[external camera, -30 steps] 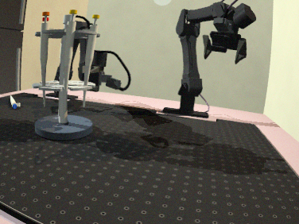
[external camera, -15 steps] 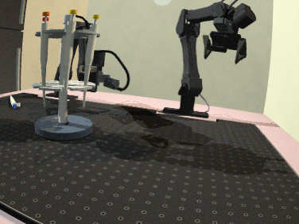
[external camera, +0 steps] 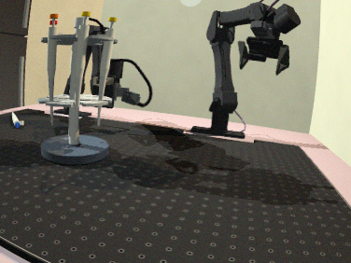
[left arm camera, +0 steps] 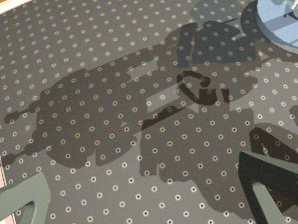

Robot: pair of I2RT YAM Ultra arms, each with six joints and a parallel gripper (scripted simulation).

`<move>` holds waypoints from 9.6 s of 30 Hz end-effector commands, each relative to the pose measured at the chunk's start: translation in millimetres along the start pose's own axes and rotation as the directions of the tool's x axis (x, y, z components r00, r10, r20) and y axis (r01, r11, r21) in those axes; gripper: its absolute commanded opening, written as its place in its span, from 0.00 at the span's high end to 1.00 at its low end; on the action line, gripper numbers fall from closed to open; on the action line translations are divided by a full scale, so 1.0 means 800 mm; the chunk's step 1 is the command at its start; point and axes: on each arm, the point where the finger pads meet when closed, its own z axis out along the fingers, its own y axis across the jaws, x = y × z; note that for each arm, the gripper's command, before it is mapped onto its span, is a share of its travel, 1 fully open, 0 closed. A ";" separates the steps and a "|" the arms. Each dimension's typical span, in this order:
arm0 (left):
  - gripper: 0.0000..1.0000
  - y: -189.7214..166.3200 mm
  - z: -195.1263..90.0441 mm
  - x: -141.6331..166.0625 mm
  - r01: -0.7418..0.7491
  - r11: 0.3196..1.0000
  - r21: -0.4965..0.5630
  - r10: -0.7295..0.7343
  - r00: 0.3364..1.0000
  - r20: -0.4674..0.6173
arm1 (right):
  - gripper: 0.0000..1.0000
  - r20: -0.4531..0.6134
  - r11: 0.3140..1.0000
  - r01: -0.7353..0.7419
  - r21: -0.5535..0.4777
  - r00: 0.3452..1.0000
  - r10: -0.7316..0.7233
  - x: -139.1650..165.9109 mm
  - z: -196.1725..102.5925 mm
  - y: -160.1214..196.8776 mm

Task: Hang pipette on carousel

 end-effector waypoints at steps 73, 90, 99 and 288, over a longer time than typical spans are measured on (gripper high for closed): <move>0.00 0.004 -0.005 -0.009 -0.015 1.000 -0.008 0.016 0.999 0.029 | 0.51 0.016 0.998 -0.059 0.036 0.998 0.058 -0.015 0.002 -0.033; 0.00 0.004 -0.005 -0.009 -0.015 1.000 -0.008 0.016 0.999 0.029 | 0.51 0.016 0.998 -0.059 0.036 0.998 0.058 -0.015 0.002 -0.033; 0.00 0.004 -0.005 -0.009 -0.015 1.000 -0.008 0.016 0.999 0.029 | 0.51 0.016 0.998 -0.059 0.036 0.998 0.058 -0.015 0.002 -0.033; 0.00 0.004 -0.005 -0.009 -0.015 1.000 -0.008 0.016 0.999 0.029 | 1.00 0.003 0.997 -0.051 0.054 0.999 0.051 -0.005 0.093 -0.044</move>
